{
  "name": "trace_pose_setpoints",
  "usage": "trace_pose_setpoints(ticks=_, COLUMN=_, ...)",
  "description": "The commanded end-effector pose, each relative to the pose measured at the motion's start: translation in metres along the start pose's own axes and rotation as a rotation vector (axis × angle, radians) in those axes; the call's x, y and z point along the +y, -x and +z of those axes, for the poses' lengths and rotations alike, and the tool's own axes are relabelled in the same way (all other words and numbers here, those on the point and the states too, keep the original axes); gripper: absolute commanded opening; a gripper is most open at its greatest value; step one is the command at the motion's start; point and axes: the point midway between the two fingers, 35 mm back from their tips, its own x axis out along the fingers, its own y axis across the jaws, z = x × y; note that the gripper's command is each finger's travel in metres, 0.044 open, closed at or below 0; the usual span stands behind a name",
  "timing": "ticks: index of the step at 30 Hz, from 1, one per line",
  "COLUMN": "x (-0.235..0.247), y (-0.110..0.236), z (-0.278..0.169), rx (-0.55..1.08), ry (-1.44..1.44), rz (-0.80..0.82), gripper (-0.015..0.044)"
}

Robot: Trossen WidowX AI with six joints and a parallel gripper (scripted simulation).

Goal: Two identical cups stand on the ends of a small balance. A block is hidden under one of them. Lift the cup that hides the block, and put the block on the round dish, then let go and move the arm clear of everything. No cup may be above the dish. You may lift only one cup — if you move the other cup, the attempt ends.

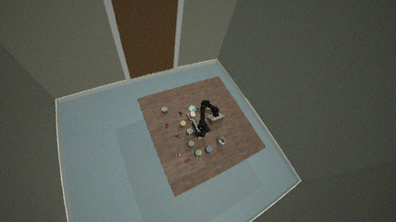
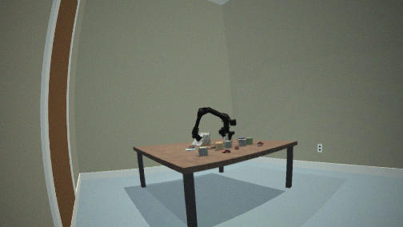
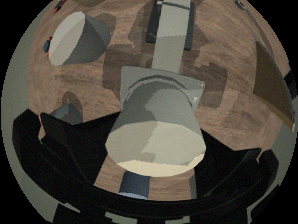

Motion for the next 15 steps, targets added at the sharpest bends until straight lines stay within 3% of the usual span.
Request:
trace_pose_setpoints(ticks=1, x=0.002, y=0.005, z=-0.001, rx=0.003, ry=-0.001, rz=0.004, gripper=0.0072)
trace_pose_setpoints(ticks=4, x=0.002, y=0.009, z=-0.002, rx=0.003, ry=-0.001, rz=0.004, gripper=0.0)
trace_pose_setpoints(ticks=15, x=0.004, y=0.023, z=-0.003, rx=0.005, ry=0.0, rz=0.005, gripper=0.0)
